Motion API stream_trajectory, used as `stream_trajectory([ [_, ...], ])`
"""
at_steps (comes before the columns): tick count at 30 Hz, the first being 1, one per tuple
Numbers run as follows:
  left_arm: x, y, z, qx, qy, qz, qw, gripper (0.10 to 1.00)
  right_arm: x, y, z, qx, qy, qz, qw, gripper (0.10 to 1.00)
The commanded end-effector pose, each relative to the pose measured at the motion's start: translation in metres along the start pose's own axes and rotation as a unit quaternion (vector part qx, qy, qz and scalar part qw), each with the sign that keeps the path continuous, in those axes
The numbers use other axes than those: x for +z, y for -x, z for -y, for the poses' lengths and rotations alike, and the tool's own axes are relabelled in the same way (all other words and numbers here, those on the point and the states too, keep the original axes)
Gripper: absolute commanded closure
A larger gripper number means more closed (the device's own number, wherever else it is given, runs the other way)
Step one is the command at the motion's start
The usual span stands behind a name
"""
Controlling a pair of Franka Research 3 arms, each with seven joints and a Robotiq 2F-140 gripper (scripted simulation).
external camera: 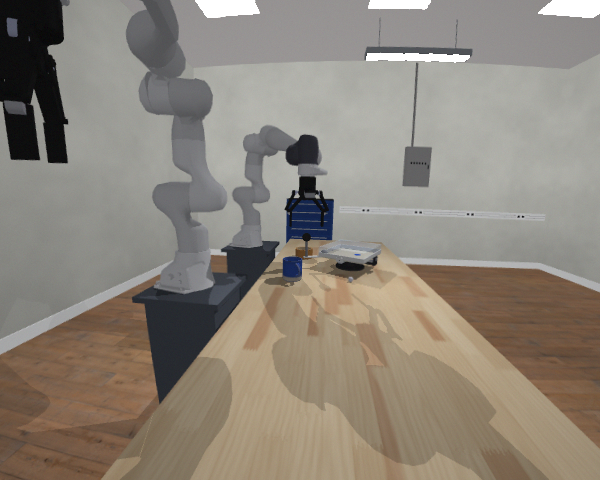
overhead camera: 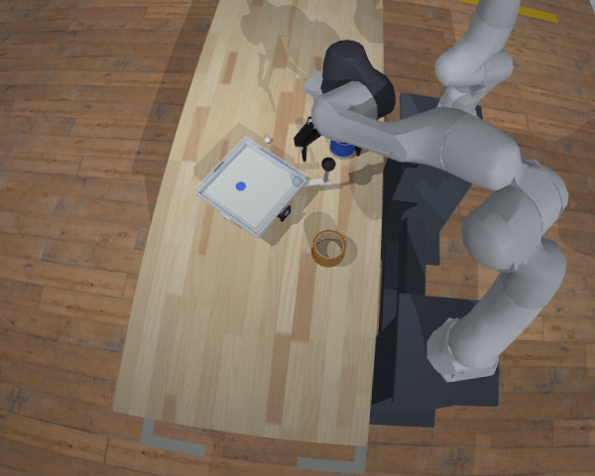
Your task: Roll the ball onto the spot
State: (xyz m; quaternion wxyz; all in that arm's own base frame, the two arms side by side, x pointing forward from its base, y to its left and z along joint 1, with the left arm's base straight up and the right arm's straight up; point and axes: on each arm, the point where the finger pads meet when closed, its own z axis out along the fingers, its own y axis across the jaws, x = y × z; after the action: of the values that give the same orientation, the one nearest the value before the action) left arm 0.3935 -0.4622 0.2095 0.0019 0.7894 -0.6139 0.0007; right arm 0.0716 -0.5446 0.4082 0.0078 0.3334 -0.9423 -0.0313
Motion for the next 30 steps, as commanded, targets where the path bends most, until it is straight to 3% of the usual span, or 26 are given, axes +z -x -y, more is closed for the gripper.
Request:
stream_trajectory([
  [1, 0.000, 0.001, 0.000, -0.003, -0.001, 0.002, 1.0000, 0.098, -0.001, -0.010, -0.002, -0.046, -0.012, 0.000, 0.9989, 0.098],
  [12, 0.000, 0.001, 0.000, -0.003, -0.001, 0.002, 1.0000, 0.098, -0.003, -0.055, -0.032, -0.054, -0.030, -0.004, 0.9981, 0.098],
  [30, 0.000, 0.001, 0.000, -0.003, -0.001, 0.002, 1.0000, 0.098, -0.003, -0.060, -0.036, -0.055, -0.032, -0.005, 0.9980, 0.098],
])
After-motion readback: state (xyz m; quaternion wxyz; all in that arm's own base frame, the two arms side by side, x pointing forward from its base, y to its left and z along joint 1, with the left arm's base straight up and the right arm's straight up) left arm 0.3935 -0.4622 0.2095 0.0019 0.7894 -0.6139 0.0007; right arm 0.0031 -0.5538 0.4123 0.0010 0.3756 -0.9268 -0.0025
